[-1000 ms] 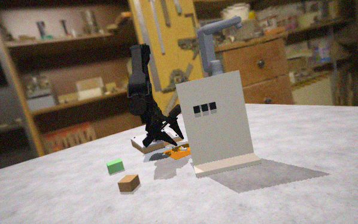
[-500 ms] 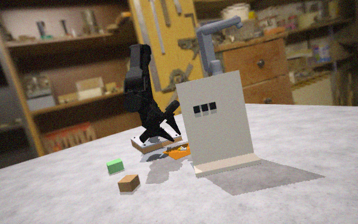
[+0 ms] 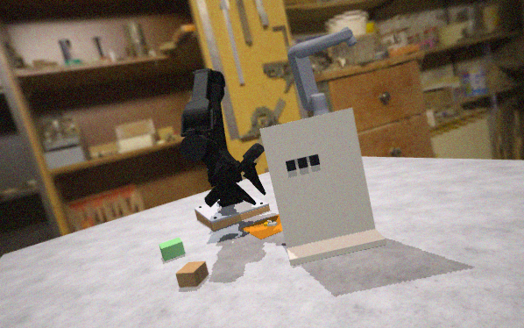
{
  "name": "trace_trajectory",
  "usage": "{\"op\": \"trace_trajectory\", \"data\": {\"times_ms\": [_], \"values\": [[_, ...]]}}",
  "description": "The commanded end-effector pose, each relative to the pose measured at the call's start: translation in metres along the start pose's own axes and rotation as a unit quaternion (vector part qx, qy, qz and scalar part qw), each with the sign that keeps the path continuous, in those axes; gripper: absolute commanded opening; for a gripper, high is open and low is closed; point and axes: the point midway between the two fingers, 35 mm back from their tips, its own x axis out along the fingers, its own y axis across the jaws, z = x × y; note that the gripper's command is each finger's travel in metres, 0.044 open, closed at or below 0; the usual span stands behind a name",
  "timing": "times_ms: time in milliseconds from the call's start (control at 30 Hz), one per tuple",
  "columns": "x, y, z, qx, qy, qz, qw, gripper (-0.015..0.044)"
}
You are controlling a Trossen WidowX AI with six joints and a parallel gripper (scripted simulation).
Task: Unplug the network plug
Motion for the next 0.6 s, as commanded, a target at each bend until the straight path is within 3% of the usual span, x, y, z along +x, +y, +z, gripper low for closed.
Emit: {"op": "trace_trajectory", "data": {"times_ms": [0, 567], "values": [[-0.007, 0.006, 0.002, -0.007, -0.005, 0.003, 1.0, 0.0156], [-0.029, 0.021, 0.001, -0.007, -0.005, 0.003, 1.0, 0.0156]]}}
